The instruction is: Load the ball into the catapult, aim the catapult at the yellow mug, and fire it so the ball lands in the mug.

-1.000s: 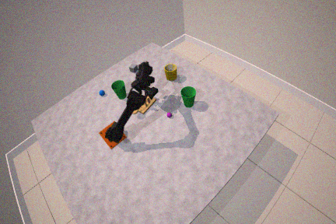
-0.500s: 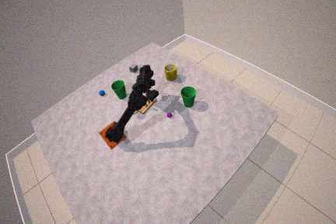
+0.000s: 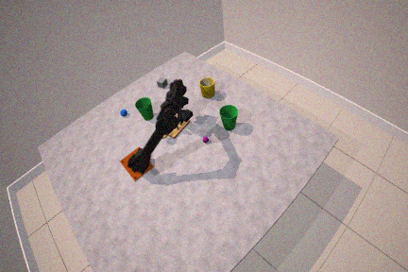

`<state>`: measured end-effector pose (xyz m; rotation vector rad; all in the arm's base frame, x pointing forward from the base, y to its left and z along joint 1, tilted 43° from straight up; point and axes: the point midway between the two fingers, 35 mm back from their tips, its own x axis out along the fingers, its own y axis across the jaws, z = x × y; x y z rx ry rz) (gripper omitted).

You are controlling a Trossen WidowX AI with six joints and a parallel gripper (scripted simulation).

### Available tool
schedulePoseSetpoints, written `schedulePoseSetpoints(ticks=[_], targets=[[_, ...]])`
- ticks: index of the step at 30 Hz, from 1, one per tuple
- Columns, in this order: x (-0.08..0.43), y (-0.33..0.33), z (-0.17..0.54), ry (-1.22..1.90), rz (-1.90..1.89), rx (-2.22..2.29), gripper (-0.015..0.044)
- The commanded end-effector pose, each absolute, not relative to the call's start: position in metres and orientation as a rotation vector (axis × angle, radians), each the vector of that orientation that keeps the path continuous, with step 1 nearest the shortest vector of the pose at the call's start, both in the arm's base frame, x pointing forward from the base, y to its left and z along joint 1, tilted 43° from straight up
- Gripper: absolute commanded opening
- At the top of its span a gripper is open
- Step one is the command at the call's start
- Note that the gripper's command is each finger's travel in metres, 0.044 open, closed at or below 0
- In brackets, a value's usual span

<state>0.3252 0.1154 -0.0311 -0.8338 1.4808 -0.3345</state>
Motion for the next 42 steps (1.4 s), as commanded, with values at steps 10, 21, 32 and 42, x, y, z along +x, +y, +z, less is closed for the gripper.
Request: schedulePoseSetpoints(ticks=[10,21,32,42], targets=[[0.319,0.149,0.005,1.482,-0.333,-0.833,0.0],[0.322,0.143,-0.003,1.481,-0.33,-0.837,0.0],[0.324,0.131,-0.017,1.48,-0.329,-0.841,0.0],[0.326,0.12,-0.029,1.479,-0.328,-0.844,0.0]])
